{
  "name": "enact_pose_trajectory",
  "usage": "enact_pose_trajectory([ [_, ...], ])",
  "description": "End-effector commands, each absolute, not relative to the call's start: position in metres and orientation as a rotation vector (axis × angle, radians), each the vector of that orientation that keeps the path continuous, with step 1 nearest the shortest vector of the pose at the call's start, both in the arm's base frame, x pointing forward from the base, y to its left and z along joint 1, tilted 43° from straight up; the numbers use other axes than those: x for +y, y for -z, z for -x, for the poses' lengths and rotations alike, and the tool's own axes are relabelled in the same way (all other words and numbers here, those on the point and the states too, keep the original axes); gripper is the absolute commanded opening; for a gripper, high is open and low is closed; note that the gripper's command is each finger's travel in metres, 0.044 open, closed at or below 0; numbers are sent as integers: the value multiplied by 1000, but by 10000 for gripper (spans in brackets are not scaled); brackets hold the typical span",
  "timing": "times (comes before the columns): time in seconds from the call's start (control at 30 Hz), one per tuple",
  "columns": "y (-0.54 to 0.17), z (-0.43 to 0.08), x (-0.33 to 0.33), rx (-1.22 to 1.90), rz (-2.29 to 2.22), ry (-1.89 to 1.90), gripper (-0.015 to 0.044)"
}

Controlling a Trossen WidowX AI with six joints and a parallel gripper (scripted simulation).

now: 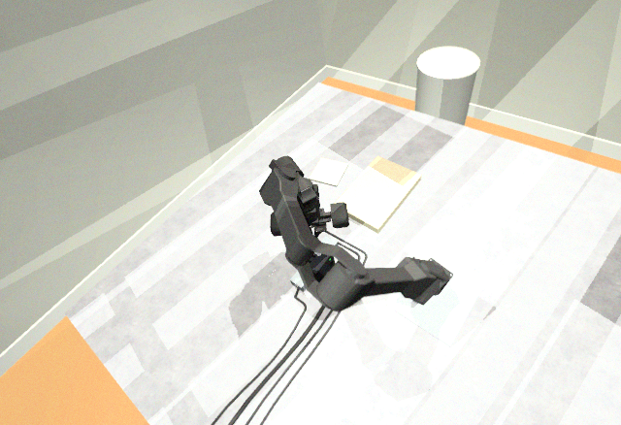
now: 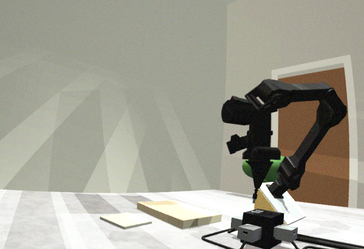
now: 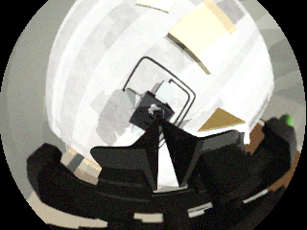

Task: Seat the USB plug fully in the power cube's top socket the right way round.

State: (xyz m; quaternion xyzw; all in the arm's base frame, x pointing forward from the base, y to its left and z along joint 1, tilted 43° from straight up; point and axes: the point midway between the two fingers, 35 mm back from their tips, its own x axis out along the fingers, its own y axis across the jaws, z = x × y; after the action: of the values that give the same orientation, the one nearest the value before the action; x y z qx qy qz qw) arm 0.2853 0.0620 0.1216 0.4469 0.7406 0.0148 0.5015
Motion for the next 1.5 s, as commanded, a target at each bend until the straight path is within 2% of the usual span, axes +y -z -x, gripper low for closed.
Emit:
enact_pose_trajectory([
  [0.0,-121,-285,62,1810,-1162,70,0],
  [0.73,-121,-285,62,1845,-1540,607,0],
  [1.47,-121,-285,63,1849,-1545,601,0],
])
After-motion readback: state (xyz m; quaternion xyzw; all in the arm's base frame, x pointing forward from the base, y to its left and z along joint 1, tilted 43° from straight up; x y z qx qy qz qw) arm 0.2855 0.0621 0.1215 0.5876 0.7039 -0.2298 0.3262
